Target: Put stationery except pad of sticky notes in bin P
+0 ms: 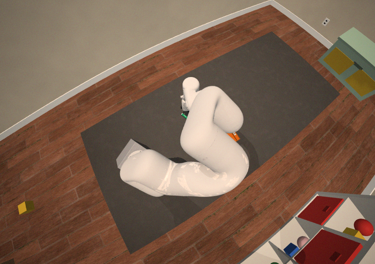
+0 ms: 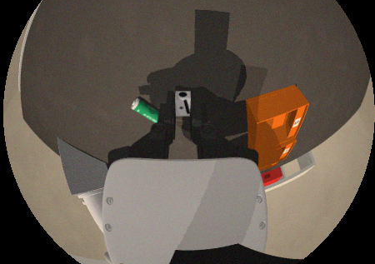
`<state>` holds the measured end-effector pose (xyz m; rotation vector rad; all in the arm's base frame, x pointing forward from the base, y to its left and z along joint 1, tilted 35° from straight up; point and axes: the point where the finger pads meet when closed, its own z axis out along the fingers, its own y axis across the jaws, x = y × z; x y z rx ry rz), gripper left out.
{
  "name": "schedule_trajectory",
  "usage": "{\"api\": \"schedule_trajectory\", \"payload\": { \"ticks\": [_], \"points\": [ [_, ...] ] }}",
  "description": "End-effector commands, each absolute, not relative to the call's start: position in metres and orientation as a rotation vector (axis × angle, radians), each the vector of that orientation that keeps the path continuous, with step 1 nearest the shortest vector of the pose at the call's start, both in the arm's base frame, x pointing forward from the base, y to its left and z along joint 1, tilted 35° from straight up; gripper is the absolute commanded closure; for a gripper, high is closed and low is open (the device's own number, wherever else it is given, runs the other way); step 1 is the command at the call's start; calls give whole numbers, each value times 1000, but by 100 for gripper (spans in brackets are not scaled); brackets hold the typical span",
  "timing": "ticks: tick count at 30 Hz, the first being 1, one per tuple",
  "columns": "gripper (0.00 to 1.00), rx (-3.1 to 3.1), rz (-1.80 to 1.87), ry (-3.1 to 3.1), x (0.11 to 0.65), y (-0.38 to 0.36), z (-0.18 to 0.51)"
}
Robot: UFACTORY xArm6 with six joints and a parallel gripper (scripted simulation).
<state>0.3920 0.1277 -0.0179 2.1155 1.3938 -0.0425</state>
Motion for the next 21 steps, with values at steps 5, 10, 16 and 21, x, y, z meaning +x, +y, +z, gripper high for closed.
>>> {"api": "schedule_trajectory", "payload": {
  "ticks": [5, 10, 16, 21],
  "points": [
    [100, 2116, -38, 1394, 385, 142, 6],
    [100, 2116, -38, 1394, 381, 149, 17],
    [100, 2116, -38, 1394, 379, 152, 22],
    [100, 2116, -38, 1394, 379, 152, 22]
  ]
}}
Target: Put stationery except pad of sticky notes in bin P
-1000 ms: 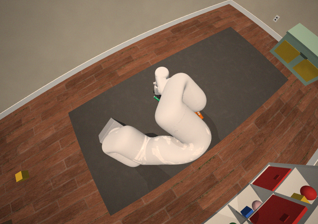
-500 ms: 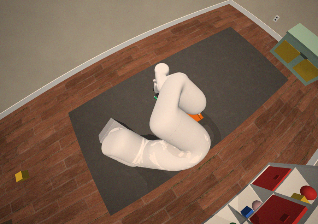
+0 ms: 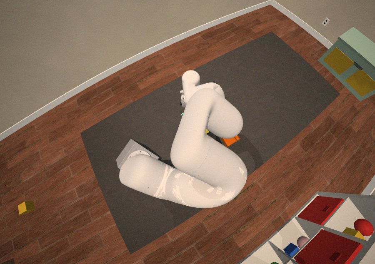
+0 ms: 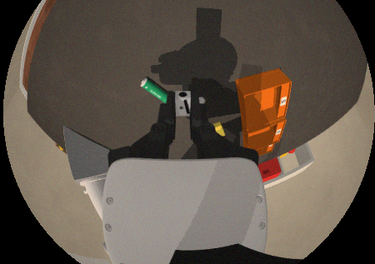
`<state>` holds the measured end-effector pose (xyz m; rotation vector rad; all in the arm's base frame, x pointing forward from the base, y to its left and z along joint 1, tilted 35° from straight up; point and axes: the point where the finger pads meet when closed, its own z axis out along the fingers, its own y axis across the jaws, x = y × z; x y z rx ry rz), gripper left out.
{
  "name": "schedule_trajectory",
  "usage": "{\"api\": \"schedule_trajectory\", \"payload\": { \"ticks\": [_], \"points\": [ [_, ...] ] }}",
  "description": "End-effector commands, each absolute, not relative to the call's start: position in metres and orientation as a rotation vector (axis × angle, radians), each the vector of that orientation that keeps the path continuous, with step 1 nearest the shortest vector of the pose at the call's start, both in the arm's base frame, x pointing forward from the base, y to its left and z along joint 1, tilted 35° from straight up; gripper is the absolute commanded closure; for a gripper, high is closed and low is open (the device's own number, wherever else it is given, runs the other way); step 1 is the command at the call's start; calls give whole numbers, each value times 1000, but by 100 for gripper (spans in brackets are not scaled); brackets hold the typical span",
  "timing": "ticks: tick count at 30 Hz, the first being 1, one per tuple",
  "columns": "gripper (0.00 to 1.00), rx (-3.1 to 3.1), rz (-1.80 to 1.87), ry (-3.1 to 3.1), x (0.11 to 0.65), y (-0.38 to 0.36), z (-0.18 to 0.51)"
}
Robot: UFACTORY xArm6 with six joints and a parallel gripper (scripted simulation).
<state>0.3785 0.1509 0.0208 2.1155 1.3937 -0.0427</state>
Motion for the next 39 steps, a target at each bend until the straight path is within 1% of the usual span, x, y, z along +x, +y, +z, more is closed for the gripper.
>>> {"api": "schedule_trajectory", "payload": {
  "ticks": [1, 12, 34, 39],
  "points": [
    [100, 2116, -38, 1394, 379, 152, 22],
    [100, 2116, -38, 1394, 377, 155, 27],
    [100, 2115, -38, 1394, 429, 77, 93],
    [100, 1965, -118, 1603, 442, 57, 110]
  ]
}}
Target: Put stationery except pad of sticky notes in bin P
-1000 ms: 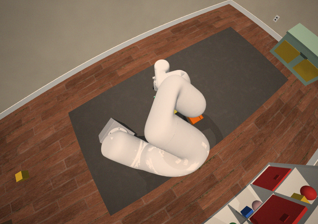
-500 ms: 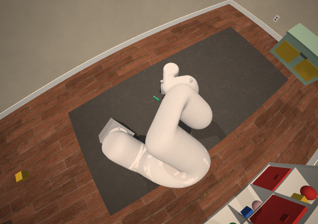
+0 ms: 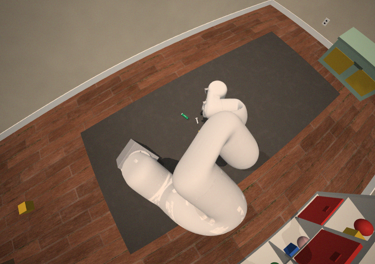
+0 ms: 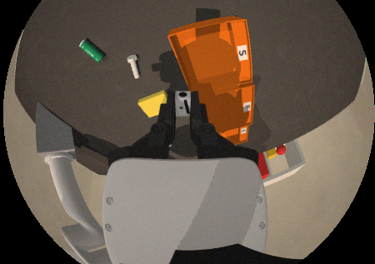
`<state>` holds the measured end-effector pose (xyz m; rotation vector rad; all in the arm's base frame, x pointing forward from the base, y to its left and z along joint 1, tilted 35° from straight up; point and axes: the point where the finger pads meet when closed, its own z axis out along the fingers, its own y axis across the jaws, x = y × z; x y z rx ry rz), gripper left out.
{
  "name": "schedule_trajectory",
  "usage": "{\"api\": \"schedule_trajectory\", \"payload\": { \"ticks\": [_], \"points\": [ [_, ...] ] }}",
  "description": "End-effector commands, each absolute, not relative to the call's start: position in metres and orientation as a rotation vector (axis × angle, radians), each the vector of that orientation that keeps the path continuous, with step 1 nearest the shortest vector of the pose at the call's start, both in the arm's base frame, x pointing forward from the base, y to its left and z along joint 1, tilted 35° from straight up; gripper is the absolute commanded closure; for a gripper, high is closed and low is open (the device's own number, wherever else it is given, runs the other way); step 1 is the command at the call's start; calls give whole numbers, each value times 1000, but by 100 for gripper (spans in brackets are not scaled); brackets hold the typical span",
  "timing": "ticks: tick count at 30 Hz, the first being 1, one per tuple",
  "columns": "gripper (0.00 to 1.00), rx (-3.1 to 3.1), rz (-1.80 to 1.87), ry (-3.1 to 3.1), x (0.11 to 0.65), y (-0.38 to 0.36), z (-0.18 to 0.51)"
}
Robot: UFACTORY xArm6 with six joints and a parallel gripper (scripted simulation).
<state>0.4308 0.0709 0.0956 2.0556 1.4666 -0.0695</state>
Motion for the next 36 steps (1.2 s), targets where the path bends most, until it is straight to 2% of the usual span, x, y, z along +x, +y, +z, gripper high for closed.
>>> {"api": "schedule_trajectory", "payload": {
  "ticks": [1, 13, 36],
  "points": [
    [100, 1965, -118, 1603, 442, 57, 110],
    [100, 1795, -200, 1803, 468, 18, 142],
    [100, 1795, -200, 1803, 469, 16, 131]
  ]
}}
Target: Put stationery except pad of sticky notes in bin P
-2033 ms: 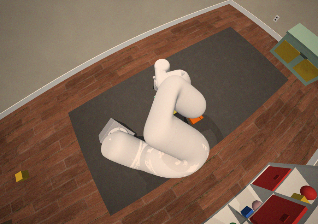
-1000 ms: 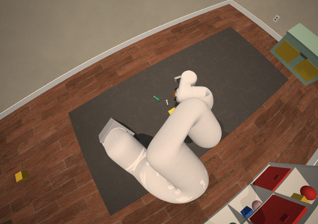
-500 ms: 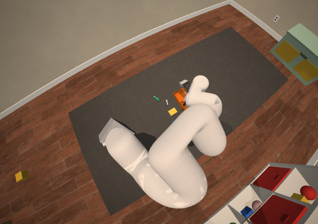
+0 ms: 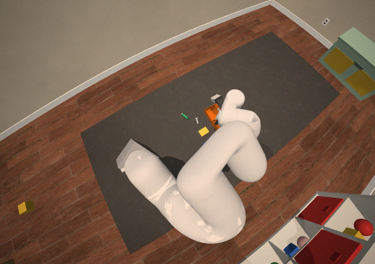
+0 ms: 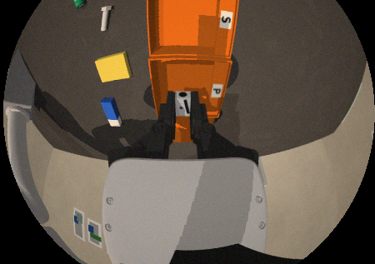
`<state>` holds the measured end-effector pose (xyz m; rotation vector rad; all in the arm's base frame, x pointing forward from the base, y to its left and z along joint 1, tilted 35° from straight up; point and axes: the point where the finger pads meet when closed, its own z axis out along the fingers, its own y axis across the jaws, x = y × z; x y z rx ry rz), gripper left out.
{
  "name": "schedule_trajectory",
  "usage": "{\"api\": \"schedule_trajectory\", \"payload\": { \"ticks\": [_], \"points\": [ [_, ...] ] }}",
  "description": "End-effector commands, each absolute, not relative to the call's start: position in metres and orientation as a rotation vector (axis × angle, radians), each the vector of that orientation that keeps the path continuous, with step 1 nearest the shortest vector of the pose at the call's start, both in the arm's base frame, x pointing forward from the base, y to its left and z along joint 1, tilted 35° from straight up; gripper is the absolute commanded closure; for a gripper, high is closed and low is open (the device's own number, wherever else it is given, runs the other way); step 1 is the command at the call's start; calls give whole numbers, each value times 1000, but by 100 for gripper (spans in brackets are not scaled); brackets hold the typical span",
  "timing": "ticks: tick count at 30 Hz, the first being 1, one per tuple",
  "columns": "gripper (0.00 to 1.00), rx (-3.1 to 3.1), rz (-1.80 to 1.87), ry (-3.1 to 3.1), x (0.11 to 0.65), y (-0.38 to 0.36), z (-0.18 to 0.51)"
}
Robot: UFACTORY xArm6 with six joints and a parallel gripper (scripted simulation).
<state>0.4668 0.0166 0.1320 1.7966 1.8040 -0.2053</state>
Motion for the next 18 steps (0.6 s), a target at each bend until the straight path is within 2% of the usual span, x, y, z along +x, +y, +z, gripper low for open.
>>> {"api": "schedule_trajectory", "payload": {
  "ticks": [1, 18],
  "points": [
    [100, 1795, -200, 1803, 469, 15, 130],
    [100, 1795, -200, 1803, 478, 0, 105]
  ]
}}
